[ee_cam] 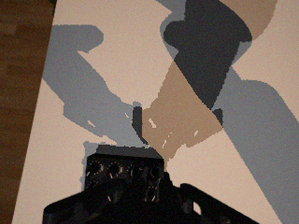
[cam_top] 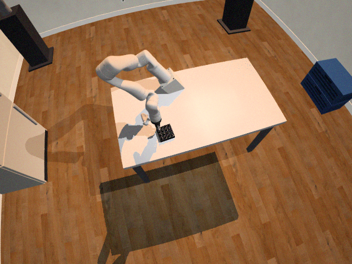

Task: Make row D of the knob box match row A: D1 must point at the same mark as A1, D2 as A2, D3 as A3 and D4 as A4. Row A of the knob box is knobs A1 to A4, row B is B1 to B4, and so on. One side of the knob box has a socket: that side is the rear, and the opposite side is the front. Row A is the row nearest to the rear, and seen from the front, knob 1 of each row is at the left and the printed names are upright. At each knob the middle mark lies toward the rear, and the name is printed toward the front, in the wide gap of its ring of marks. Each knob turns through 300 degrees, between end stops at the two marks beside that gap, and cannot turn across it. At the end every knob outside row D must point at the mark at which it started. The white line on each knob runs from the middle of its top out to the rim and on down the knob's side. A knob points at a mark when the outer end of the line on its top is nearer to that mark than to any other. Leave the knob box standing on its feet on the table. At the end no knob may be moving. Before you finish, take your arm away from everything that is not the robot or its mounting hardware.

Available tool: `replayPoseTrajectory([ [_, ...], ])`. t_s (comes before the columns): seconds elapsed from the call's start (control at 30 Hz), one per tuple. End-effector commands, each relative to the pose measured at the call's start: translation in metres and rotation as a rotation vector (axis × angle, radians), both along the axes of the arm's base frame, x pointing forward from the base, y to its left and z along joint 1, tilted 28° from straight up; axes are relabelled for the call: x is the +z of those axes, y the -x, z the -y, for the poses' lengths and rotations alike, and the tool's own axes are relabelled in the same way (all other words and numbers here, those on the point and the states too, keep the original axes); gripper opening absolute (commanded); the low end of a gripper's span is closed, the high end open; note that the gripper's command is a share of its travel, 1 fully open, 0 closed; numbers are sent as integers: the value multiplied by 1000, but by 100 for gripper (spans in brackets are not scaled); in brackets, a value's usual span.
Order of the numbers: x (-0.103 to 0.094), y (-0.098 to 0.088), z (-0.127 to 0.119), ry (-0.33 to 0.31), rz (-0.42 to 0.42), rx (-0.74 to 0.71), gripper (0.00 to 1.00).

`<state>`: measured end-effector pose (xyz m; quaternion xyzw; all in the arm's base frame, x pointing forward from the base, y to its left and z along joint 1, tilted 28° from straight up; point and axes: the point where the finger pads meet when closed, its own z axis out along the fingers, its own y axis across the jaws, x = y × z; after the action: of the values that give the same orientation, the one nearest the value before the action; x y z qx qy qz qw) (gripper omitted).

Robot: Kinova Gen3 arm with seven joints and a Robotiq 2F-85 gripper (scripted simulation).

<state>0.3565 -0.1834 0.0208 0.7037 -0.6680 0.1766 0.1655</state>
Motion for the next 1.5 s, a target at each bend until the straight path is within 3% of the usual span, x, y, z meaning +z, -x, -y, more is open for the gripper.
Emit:
replayPoseTrajectory([
  [0.0, 0, 0, 0, 0, -5, 11, 8],
  [0.77, 0, 0, 0, 5, -91, 175, 8],
  [1.47, 0, 0, 0, 13, -228, 432, 8],
])
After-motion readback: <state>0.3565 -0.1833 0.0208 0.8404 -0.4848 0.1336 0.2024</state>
